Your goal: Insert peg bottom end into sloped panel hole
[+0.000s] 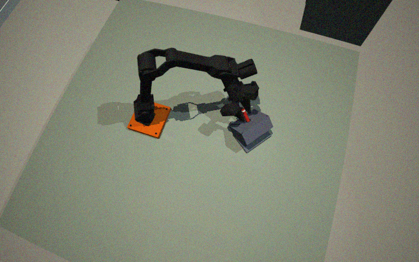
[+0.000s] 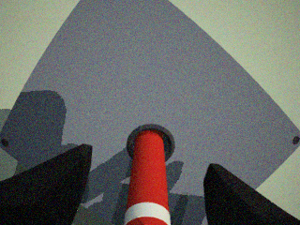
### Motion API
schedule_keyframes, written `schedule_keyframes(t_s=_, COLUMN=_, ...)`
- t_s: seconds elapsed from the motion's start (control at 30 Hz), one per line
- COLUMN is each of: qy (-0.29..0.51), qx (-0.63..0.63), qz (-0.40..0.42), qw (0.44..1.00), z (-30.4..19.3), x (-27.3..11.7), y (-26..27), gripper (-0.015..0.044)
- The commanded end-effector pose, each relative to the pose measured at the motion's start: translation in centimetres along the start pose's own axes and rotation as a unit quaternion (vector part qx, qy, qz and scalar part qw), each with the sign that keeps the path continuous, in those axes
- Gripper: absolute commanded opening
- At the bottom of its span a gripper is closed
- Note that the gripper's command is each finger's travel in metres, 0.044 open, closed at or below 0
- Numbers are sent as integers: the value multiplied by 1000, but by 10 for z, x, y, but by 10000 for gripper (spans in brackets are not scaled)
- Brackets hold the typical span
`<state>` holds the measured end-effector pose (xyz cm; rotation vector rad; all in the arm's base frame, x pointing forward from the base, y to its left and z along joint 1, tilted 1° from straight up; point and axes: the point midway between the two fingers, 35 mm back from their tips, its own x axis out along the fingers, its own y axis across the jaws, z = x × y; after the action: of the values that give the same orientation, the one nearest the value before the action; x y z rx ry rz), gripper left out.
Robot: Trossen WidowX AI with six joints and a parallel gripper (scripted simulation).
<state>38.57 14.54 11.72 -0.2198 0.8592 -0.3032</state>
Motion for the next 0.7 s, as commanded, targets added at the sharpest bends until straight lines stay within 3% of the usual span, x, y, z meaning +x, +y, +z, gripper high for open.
schedule_keyframes(t_s=0.0, qy=0, qx=0, qz=0, qw=1000, z=0, x=-1, y=0, gripper=341)
schedule_keyframes(t_s=0.13, qy=0, qx=0, qz=0, qw=1000, z=0, x=-6, y=1, gripper=440)
schedule_keyframes(t_s=0.67, qy=3, qx=-1, qz=3, qw=1000, z=0, x=-42, y=4, gripper=440)
